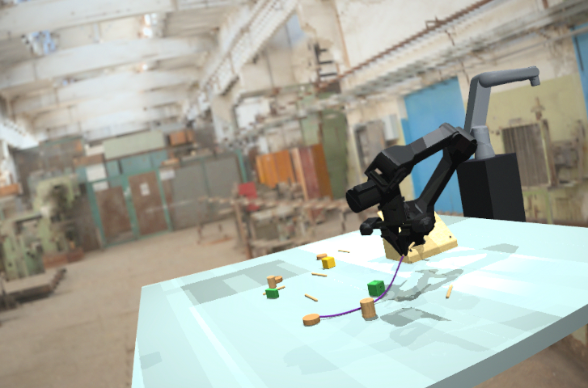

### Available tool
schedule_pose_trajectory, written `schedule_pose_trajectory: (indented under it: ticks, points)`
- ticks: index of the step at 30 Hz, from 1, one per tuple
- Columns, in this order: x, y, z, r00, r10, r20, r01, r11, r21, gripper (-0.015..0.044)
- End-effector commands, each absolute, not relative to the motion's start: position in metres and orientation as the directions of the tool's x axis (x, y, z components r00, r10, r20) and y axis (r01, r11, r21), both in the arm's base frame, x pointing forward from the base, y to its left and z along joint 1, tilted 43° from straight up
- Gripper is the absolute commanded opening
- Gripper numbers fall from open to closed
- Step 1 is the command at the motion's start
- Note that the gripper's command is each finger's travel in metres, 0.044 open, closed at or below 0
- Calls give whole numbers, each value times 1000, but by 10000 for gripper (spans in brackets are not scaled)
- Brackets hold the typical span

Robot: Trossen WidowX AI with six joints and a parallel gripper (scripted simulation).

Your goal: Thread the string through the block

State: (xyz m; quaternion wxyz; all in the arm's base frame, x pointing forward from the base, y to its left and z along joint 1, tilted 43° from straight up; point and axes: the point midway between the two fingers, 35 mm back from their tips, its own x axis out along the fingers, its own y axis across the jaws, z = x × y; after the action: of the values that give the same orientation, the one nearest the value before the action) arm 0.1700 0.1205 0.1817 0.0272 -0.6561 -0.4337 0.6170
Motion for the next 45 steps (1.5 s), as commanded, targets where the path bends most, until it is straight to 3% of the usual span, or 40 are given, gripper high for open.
schedule_pose_trajectory:
  ticks: [1, 10, 45]
  points:
    - [176, 117, 184, -178, 581, -794, 535, -620, -574, 0]
    - [184, 113, 190, -232, 554, -799, 537, -612, -581, 0]
    - [198, 132, 209, -187, 490, -851, 759, -478, -442, 0]
